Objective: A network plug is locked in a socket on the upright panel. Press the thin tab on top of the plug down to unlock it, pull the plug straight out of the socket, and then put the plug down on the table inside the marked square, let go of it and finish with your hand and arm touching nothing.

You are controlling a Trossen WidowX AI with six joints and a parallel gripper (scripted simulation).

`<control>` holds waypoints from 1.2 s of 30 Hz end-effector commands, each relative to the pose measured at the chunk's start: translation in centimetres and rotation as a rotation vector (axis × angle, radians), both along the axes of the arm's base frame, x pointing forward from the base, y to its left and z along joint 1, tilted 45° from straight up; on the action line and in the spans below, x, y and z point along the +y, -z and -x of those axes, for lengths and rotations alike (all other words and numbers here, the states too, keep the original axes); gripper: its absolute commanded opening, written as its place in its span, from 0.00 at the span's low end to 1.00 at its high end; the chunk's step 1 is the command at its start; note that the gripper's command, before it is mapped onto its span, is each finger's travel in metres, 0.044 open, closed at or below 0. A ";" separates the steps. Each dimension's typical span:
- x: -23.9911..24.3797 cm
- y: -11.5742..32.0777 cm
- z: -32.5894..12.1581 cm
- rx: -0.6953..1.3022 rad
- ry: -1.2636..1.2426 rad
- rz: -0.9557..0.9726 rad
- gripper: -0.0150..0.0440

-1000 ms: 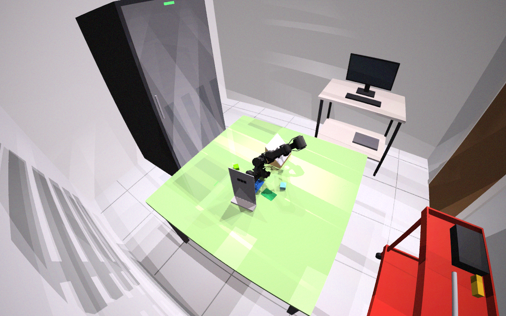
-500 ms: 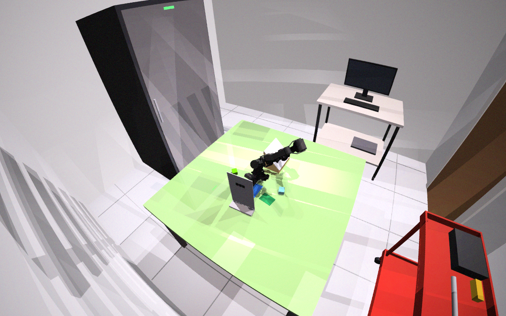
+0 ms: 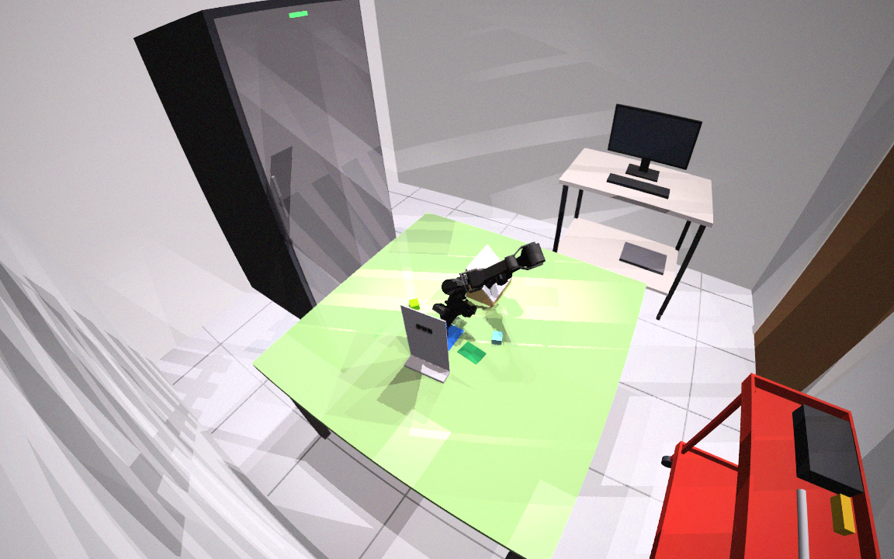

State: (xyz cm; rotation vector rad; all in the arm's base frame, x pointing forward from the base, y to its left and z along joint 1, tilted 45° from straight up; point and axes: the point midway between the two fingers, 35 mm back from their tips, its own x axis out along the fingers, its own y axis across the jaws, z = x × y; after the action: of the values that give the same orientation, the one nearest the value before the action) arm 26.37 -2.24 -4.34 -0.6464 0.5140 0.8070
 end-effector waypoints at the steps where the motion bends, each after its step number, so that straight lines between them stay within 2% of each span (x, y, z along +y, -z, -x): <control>1: -0.3 -0.4 -0.1 -0.009 -0.004 0.003 0.52; 36: -3.4 -2.9 -0.1 -0.003 -0.005 0.009 0.52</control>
State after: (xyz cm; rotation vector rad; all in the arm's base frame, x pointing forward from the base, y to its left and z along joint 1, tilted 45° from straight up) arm 26.33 -5.32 -1.97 -0.6477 0.5244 0.8111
